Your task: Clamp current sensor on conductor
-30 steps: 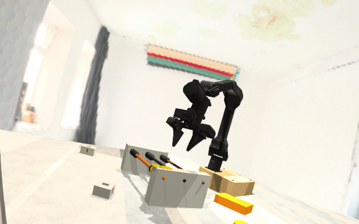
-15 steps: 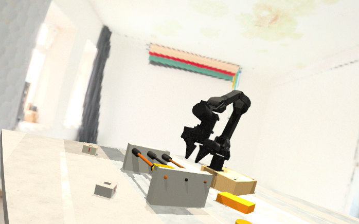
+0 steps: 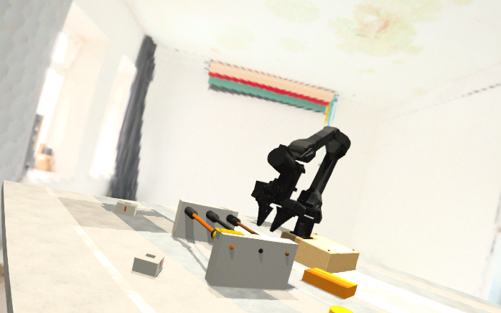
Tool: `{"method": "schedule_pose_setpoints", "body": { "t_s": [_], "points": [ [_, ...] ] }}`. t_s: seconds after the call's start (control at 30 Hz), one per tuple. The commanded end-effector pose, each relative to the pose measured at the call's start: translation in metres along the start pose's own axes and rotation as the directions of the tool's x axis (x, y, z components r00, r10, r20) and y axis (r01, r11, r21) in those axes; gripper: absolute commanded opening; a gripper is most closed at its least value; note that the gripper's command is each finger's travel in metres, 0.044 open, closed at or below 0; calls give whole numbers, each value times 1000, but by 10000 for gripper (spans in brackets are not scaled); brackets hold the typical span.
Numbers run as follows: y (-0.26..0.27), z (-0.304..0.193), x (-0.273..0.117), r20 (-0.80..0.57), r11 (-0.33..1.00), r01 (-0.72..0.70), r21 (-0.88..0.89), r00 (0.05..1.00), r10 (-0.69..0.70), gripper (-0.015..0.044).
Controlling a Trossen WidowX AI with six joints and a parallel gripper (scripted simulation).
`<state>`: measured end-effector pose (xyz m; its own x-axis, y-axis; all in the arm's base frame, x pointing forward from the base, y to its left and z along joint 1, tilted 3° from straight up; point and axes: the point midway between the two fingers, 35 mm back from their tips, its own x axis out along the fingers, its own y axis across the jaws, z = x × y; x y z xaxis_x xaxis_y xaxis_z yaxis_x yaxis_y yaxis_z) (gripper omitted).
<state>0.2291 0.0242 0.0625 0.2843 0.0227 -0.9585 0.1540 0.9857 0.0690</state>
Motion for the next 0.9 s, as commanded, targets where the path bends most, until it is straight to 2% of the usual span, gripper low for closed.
{"method": "schedule_pose_setpoints", "body": {
  "t_s": [0.0, 0.87],
  "points": [
    [-2, -3, 11, -15, 1000, 9, 3, 1000, -9, 282],
    [-3, -6, 46, -14, 1000, 9, 3, 1000, -9, 282]
  ]
}}
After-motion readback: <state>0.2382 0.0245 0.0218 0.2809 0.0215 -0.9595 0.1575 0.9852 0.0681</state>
